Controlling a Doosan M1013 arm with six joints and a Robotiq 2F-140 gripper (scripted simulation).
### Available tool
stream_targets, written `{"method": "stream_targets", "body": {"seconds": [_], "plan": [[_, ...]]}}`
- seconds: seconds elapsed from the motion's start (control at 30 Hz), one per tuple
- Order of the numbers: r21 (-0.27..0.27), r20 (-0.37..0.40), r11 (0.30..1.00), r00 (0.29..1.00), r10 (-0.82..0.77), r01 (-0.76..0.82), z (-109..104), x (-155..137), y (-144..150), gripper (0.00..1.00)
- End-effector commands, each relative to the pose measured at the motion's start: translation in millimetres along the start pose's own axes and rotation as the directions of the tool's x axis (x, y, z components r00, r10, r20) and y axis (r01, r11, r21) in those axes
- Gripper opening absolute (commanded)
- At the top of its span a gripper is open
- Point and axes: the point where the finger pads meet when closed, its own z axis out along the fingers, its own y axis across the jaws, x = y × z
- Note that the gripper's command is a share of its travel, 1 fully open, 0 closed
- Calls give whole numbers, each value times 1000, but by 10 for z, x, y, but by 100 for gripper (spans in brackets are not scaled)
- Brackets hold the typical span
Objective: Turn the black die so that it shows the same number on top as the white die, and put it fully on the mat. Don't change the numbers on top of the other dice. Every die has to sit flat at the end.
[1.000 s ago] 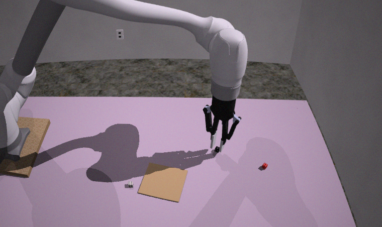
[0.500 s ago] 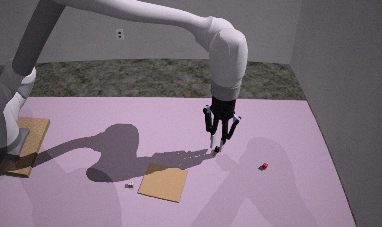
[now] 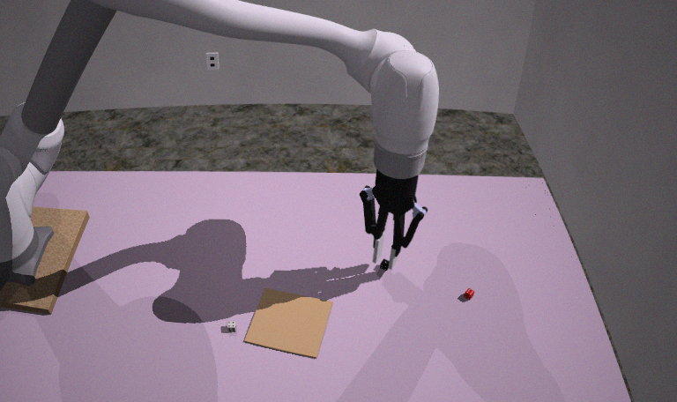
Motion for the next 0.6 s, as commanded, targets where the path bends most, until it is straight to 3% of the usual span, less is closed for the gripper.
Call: {"method": "stream_targets", "body": {"seconds": [0.0, 0.57], "plan": [[0, 0, 1000, 1000, 0, 0, -1, 0, 0, 27], [0, 0, 1000, 1000, 0, 0, 143, 0, 0, 27]]}}
